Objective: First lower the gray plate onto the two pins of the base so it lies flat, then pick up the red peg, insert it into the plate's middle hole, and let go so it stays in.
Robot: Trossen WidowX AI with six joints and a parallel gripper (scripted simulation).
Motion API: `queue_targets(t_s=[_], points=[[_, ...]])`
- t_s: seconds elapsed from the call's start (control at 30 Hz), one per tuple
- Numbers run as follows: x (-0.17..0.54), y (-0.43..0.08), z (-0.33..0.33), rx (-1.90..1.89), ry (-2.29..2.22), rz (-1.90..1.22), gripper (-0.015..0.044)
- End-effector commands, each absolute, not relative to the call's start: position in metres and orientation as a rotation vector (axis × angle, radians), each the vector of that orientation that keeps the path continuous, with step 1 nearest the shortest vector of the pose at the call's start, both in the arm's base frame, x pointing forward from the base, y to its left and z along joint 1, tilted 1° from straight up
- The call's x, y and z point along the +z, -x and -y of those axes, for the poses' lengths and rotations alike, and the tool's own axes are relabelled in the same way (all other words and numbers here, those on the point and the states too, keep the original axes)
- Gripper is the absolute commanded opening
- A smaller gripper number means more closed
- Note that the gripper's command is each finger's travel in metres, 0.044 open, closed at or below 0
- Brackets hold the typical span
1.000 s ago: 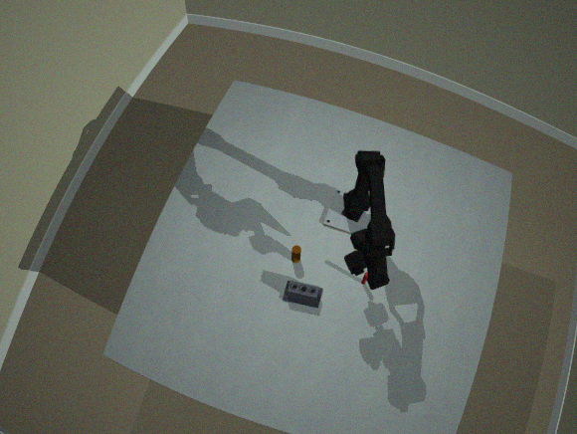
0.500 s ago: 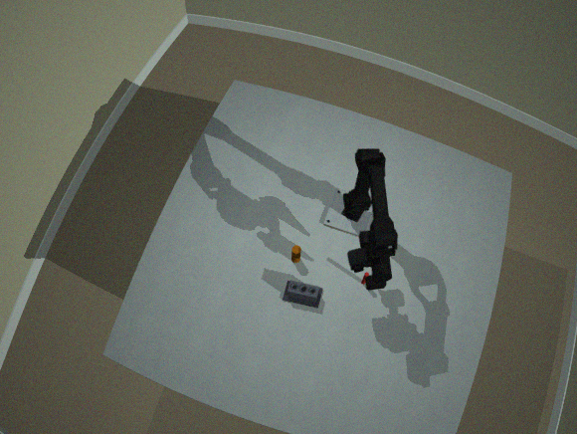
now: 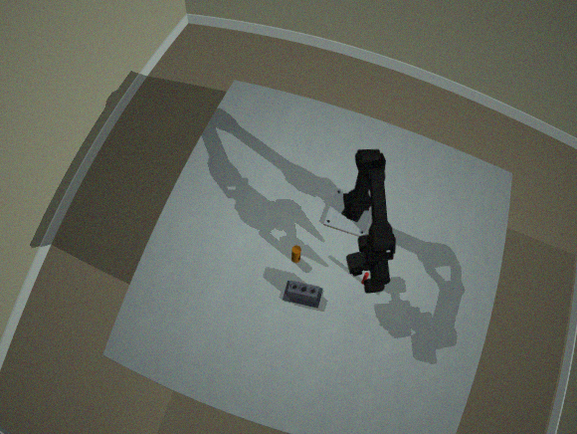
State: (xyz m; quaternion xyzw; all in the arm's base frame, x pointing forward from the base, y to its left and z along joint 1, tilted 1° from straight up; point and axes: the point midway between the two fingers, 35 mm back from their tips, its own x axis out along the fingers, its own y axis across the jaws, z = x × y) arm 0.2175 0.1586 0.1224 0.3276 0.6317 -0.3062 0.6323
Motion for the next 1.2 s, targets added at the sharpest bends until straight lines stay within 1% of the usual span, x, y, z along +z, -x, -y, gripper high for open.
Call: queue_targets(t_s=[0.0, 0.93, 1.17], points=[[0.116, -0.217, -0.159, -0.703, -0.754, -1.447, 0.0440], [0.073, -0.217, -0.160, -0.702, -0.753, -1.446, 0.0440], [0.073, -0.217, -0.160, -0.702, -0.753, -1.446, 0.0256]])
